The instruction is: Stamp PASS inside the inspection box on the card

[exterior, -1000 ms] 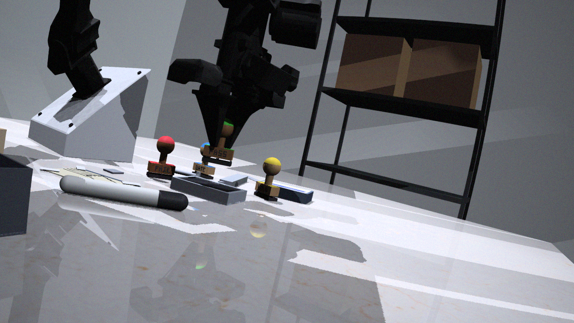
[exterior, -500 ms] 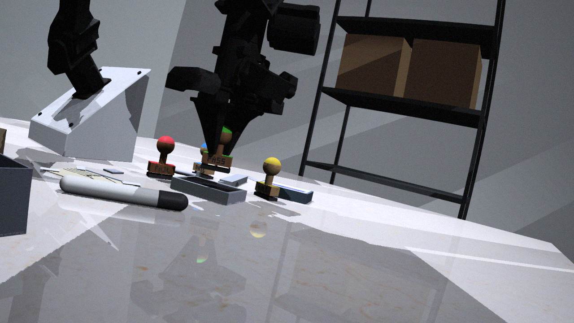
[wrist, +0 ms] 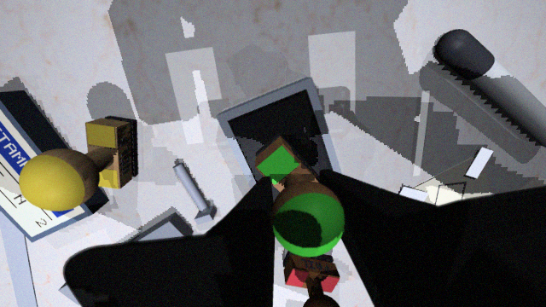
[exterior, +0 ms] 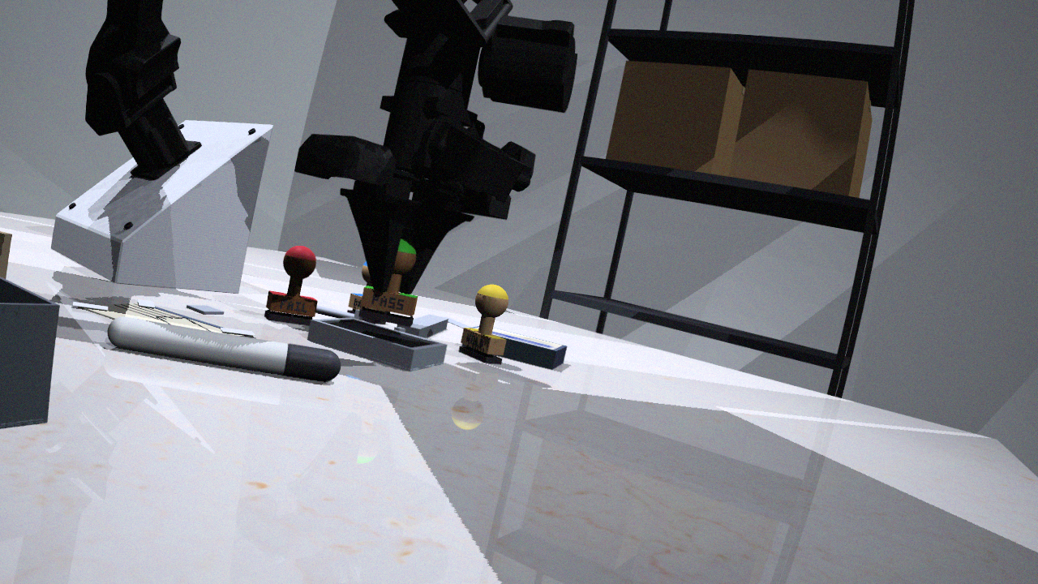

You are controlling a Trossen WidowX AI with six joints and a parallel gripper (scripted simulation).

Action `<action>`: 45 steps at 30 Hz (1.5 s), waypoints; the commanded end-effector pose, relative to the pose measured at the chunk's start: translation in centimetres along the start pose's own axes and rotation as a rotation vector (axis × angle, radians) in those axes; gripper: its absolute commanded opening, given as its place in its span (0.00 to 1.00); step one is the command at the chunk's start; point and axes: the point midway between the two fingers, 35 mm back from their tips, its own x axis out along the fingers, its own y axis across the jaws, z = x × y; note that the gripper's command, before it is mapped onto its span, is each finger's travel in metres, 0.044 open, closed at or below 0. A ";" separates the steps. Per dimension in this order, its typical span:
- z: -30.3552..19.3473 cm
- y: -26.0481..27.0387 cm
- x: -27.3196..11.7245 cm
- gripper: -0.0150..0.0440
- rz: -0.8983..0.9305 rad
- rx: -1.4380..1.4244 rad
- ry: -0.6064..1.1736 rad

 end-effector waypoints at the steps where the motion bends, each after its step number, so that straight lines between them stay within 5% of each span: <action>1: -0.2 0.0 0.7 0.25 -0.006 -0.006 0.009; 45: -0.3 -0.1 1.5 0.25 -0.009 -0.001 0.009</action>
